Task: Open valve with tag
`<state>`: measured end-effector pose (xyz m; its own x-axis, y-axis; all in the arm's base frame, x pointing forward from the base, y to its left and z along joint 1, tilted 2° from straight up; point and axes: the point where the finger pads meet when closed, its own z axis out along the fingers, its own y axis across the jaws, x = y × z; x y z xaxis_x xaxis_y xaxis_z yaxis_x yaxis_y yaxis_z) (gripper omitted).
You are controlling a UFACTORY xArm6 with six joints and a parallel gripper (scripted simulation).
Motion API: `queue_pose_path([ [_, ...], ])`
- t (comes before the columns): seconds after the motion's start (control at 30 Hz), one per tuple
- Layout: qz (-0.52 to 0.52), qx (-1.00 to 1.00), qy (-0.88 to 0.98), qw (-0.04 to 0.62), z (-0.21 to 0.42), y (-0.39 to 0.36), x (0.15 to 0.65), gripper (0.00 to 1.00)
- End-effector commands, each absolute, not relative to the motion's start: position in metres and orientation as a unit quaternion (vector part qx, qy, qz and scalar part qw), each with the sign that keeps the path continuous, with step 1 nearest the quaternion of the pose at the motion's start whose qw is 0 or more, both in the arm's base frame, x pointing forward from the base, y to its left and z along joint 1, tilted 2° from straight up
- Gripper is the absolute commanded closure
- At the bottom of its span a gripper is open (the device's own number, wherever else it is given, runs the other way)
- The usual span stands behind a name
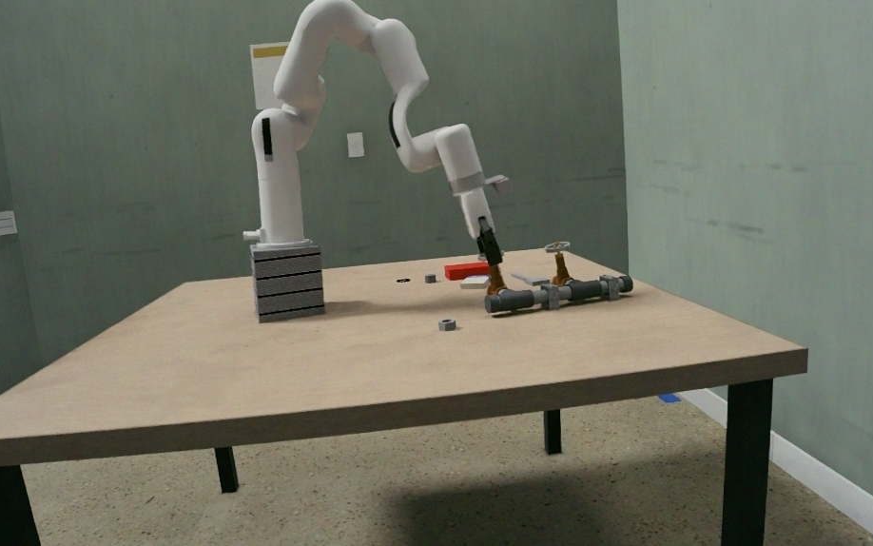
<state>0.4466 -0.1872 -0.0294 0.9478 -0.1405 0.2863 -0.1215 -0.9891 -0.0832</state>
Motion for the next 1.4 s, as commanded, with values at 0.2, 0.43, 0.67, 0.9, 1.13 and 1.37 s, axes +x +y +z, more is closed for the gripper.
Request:
queue_pose_path([
  [0.2,-0.136,-0.944,0.295,0.053,-0.0280,-0.1878,0.4481,0.00],
  [0.43,-0.131,-0.892,0.427,0.069,-0.0280,-0.1878,0.4481,0.00],
  [0.67,-0.120,-0.829,0.540,0.080,-0.0280,-0.1878,0.4481,0.00],
  [0.9,-0.099,-0.762,0.635,0.085,-0.0280,-0.1878,0.4481,0.00],
  [1.13,-0.064,-0.705,0.702,0.077,-0.0280,-0.1878,0.4481,0.00],
  [1.37,-0.064,-0.705,0.702,0.077,-0.0280,-0.1878,0.4481,0.00],
])
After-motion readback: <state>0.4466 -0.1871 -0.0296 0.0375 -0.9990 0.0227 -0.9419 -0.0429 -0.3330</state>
